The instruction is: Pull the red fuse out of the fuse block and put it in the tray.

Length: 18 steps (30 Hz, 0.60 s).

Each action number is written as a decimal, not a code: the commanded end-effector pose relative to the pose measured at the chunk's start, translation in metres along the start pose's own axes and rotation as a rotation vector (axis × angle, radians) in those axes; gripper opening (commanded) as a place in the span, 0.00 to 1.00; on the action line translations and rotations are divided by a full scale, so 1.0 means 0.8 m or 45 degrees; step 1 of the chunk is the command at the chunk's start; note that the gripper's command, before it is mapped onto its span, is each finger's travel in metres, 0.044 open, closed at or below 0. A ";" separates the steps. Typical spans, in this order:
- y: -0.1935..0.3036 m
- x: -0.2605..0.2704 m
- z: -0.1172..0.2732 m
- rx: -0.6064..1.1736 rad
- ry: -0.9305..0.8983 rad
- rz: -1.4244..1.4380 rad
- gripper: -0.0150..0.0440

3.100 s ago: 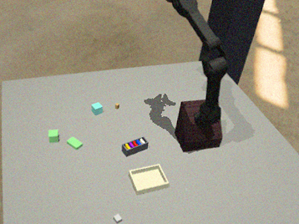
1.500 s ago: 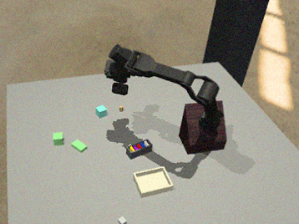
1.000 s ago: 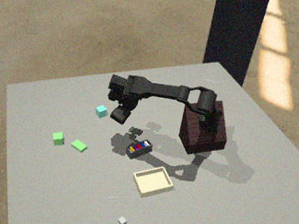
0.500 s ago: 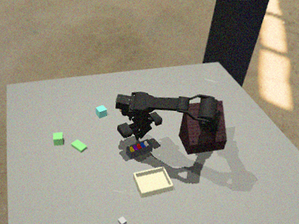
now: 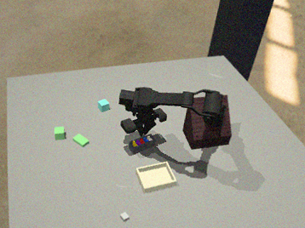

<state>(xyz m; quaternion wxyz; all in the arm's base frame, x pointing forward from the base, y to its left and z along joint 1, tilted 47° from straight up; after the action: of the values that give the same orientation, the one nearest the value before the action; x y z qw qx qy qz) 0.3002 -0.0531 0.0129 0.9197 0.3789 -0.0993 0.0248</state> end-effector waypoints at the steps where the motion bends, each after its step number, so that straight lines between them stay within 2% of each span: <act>1: 0.001 -0.001 -0.007 0.008 0.000 -0.010 0.37; 18: 0.002 -0.002 -0.027 0.010 -0.001 -0.010 0.37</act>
<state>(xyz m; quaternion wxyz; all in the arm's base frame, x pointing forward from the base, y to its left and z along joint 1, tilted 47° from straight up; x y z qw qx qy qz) 0.3026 -0.0407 0.0010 0.9196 0.3794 -0.0992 0.0244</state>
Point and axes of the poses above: the point midway between the two fingers, 35 mm back from their tips, its own z axis back along the fingers, its own x axis across the jaws, y = z × x, the point moved 2 cm from there along z, back along the fingers, and after that the axes turned 3 degrees about -z, right-handed, at the moved point
